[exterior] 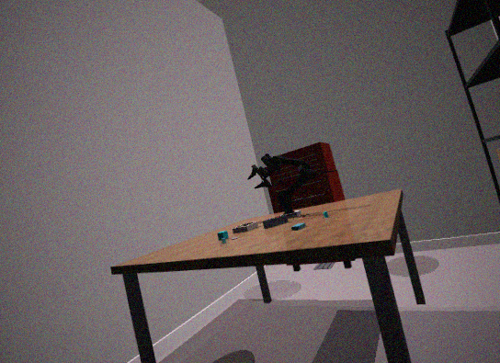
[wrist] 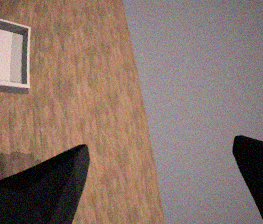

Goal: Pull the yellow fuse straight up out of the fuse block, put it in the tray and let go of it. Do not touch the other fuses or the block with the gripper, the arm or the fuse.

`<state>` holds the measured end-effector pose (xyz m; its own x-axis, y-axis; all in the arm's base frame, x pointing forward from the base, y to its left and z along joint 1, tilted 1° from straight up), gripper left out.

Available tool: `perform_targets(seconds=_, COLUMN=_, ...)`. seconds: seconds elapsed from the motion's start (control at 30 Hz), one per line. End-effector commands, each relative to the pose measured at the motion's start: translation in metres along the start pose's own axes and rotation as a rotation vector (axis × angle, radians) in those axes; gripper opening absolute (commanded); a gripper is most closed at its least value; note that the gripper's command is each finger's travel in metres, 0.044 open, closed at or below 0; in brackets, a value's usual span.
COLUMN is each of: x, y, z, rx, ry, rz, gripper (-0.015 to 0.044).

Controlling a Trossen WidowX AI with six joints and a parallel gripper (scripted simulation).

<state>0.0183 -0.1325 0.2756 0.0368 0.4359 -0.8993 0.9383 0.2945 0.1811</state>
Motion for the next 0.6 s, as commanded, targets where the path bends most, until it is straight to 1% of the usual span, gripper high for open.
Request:
perform_targets(seconds=0.0, x=0.0, y=0.0, z=0.001, rx=-0.005, ry=0.005, rz=0.015, gripper=0.0374)
perform_targets(seconds=0.07, x=0.0, y=0.002, z=0.006, rx=-0.04, ry=0.047, rz=0.132, gripper=0.0321)
perform_targets(seconds=0.2, x=0.0, y=0.013, z=0.025, rx=-0.108, ry=0.206, rz=0.473, gripper=0.0216)
perform_targets(seconds=0.37, x=0.006, y=0.033, z=0.049, rx=-0.096, ry=0.445, rz=0.853, gripper=0.0085)
perform_targets(seconds=0.4, x=0.008, y=0.039, z=0.053, rx=-0.08, ry=0.494, rz=0.922, gripper=0.0074)
perform_targets(seconds=0.57, x=0.022, y=0.071, z=0.074, rx=0.074, ry=0.727, rz=1.224, gripper=0.0074)
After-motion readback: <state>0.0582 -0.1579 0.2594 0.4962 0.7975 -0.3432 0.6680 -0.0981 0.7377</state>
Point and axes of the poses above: the point midway between the two fingers, 35 mm back from their tips, its own z axis out along the fingers, its own x axis across the jaws, y = z × x, the point moved 4 cm from there along -z, back along the fingers, and after that the axes turned 12 degrees about -z, right-handed, at the moved point
